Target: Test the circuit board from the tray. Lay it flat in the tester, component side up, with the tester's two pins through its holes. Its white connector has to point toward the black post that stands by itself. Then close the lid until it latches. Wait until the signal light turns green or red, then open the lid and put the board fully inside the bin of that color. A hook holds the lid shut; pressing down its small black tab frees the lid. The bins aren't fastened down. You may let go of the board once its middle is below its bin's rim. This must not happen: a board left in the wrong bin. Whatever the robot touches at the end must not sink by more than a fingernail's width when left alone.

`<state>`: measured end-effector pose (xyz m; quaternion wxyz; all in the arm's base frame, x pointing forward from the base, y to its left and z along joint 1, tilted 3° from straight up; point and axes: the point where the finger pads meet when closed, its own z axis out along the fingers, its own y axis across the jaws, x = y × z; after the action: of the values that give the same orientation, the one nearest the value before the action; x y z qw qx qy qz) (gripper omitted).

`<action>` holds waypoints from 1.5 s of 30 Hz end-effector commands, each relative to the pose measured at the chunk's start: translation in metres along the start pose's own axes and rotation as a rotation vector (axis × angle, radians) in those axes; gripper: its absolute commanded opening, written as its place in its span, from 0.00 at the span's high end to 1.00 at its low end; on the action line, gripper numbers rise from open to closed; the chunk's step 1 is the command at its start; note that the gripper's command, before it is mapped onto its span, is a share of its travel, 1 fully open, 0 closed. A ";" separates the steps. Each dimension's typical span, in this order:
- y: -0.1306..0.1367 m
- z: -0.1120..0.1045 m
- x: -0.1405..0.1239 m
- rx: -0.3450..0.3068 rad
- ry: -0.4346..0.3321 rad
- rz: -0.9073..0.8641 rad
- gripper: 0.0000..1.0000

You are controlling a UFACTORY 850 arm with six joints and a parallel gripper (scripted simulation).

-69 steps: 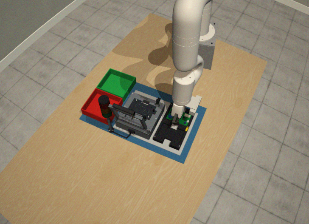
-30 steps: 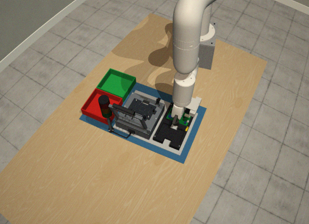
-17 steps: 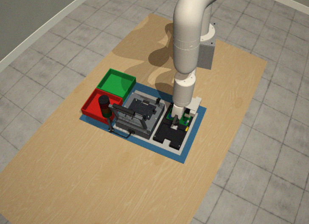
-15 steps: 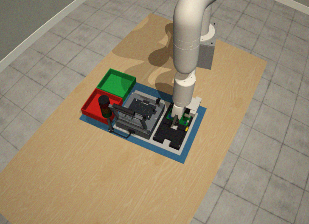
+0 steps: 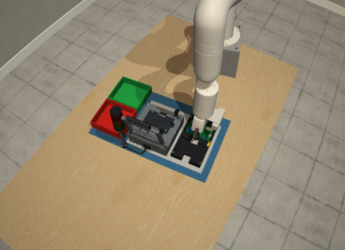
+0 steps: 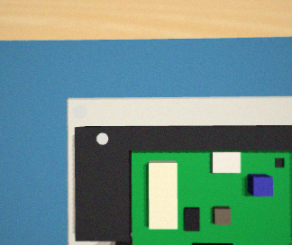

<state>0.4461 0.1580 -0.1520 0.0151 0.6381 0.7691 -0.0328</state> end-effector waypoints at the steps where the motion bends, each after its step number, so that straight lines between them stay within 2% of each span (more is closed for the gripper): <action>1: 0.000 0.000 0.000 -0.042 0.010 0.001 0.18; 5: 0.000 0.000 0.000 -0.042 0.010 0.001 0.21; 45: 0.000 -0.002 0.000 -0.042 0.010 0.001 0.21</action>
<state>0.4460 0.1580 -0.1519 0.0215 0.6380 0.7693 -0.0264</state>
